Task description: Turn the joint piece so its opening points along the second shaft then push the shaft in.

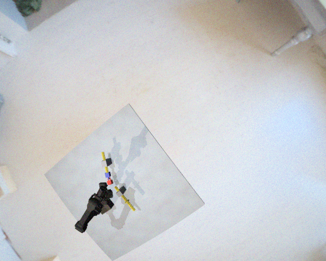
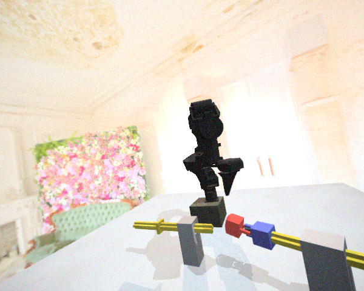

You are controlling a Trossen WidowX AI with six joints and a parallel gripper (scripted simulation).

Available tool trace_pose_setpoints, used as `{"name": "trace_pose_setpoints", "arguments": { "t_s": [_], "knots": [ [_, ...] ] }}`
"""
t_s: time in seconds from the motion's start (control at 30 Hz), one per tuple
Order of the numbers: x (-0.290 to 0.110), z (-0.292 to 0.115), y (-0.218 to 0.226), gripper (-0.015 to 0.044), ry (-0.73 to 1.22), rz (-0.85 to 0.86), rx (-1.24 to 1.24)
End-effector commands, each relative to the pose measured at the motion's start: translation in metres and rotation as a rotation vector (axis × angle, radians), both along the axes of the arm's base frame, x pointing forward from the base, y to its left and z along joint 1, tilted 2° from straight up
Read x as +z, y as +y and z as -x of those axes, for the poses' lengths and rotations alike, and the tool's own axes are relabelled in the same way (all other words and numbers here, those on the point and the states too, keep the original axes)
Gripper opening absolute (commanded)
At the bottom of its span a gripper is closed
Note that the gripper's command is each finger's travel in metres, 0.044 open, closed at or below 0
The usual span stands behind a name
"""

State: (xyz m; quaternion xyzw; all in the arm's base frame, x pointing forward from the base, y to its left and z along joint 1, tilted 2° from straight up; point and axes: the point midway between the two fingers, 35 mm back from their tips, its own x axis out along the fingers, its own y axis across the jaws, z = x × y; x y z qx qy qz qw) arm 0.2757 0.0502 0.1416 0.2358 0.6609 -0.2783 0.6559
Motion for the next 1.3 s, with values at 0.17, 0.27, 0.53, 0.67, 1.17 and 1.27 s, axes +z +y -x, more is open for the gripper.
{"name": "trace_pose_setpoints", "arguments": {
  "t_s": [0.17, 0.27, 0.53, 0.67, 1.17, 1.27],
  "knots": [
    [-0.005, -0.001, 0.001, 0.0440, 0.003, 0.039, -0.245],
    [-0.006, -0.001, 0.001, 0.0440, 0.000, 0.051, -0.329],
    [-0.009, -0.001, 0.002, 0.0440, -0.012, 0.085, -0.553],
    [-0.010, -0.001, 0.002, 0.0440, -0.021, 0.102, -0.664],
    [-0.015, -0.002, 0.003, 0.0440, -0.069, 0.168, -1.081],
    [-0.016, -0.002, 0.003, 0.0440, -0.082, 0.181, -1.164]
  ]
}}
